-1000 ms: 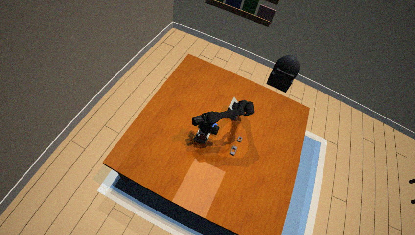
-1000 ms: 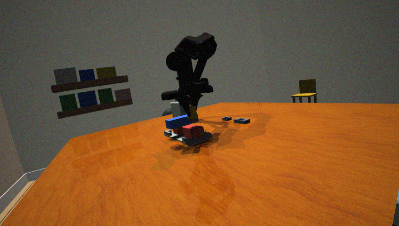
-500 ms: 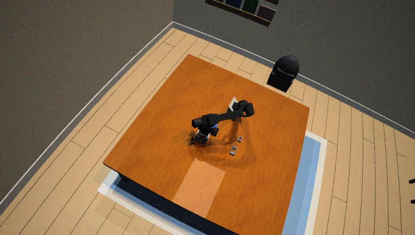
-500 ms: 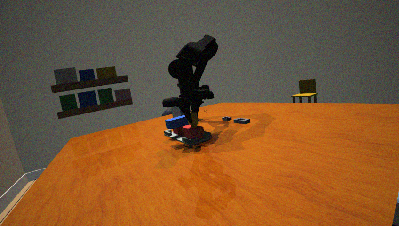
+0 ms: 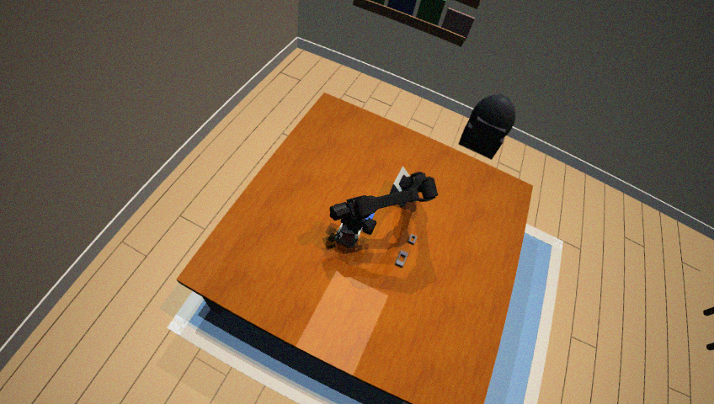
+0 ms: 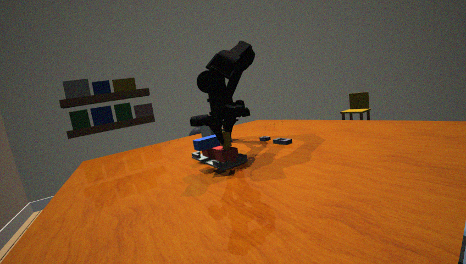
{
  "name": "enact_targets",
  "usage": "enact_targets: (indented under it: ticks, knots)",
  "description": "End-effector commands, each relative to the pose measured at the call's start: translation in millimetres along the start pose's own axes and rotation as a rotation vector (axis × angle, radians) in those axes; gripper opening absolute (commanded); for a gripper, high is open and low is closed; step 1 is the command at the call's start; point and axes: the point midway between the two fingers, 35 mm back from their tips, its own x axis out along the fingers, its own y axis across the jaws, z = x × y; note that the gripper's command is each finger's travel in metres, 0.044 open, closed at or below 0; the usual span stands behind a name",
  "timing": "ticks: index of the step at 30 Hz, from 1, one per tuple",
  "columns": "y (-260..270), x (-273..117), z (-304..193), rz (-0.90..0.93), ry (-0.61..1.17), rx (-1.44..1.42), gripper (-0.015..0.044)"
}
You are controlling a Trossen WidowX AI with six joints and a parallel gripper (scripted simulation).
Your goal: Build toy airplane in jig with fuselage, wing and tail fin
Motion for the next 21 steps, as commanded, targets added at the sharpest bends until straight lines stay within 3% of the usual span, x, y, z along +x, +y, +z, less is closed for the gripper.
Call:
enact_targets:
  ticks: [1,8,14,21]
  knots:
    - [0,0,0,-0.001,0.000,-0.001,0.0079]
    - [0,0,0,-0.001,0.000,-0.001,0.0260]
    - [0,-3,0,-0.001,0.000,-0.001,0.0260]
    - [-1,-89,0,-0.001,-0.001,0.007,0.0260]
